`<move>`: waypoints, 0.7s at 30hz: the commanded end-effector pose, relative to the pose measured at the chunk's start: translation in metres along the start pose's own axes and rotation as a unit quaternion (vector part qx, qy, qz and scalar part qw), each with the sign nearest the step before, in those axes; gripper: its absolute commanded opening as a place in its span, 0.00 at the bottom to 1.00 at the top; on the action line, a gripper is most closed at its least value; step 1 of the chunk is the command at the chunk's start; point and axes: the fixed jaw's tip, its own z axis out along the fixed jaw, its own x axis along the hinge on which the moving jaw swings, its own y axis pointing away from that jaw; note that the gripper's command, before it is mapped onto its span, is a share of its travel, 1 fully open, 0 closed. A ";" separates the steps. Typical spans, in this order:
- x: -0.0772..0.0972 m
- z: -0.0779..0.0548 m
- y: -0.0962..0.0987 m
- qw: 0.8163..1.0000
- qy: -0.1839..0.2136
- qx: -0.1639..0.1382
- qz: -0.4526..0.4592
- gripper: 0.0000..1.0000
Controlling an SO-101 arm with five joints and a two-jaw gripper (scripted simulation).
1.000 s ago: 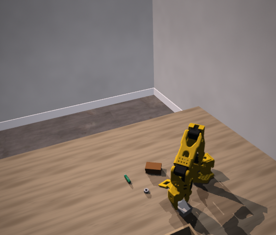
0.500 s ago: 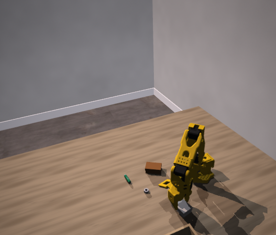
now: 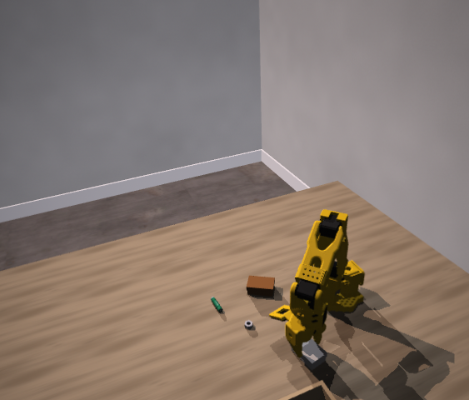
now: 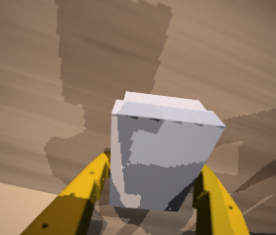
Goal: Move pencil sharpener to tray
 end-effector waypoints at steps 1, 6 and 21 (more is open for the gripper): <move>0.003 -0.005 0.002 1.000 0.005 -0.010 -0.003 0.23; 0.003 -0.009 0.002 1.000 0.005 -0.010 -0.003 0.23; 0.003 -0.032 0.002 1.000 0.005 -0.010 -0.003 0.23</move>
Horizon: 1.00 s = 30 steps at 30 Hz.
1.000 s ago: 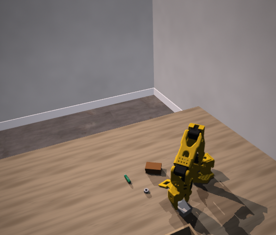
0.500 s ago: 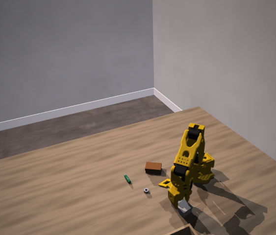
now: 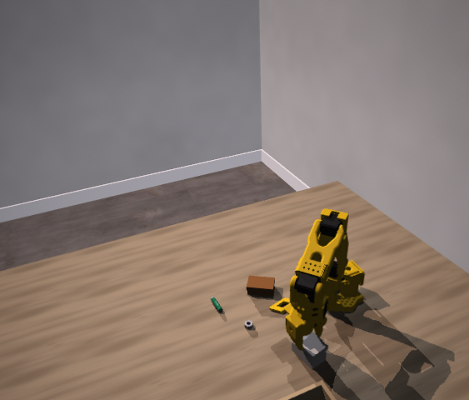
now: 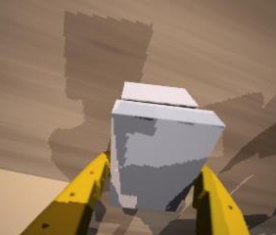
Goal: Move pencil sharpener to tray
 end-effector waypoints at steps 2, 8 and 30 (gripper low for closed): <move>0.005 -0.019 0.004 1.000 0.014 -0.025 -0.003 0.23; 0.004 -0.026 0.003 1.000 0.014 -0.025 -0.003 0.23; 0.004 -0.033 0.002 1.000 0.014 -0.025 -0.003 0.23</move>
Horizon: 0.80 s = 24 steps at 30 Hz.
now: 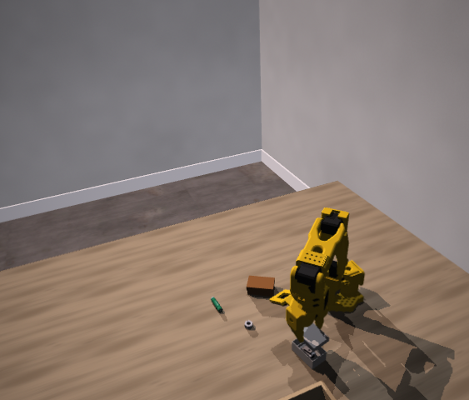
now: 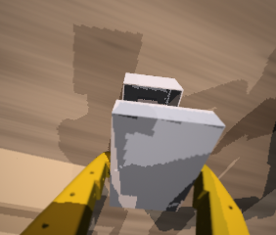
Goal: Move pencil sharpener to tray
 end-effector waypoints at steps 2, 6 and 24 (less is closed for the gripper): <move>0.004 -0.011 0.004 1.000 0.014 -0.026 -0.003 0.23; 0.004 -0.011 0.004 1.000 0.014 -0.026 -0.003 0.23; 0.006 -0.020 0.007 1.000 0.014 -0.026 -0.003 0.23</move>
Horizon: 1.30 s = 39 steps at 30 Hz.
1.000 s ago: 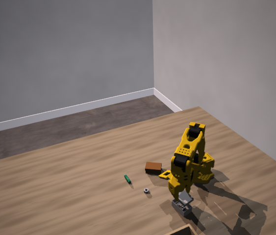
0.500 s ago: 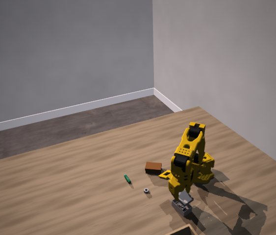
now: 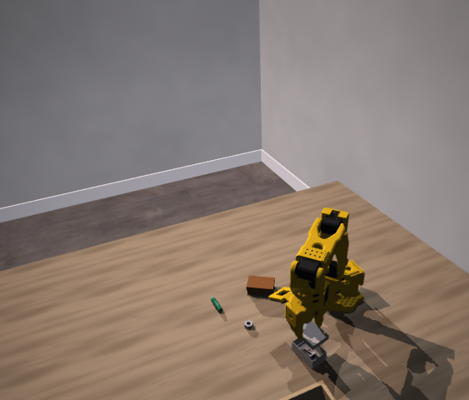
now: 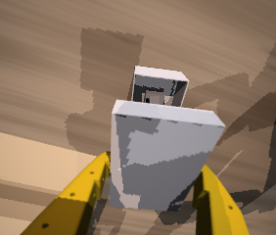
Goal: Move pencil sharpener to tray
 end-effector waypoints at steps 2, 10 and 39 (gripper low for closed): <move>0.004 -0.007 0.003 1.000 0.008 -0.014 -0.003 0.23; 0.004 -0.007 0.003 1.000 0.008 -0.014 -0.003 0.23; 0.003 -0.003 0.001 1.000 0.008 -0.014 -0.003 0.23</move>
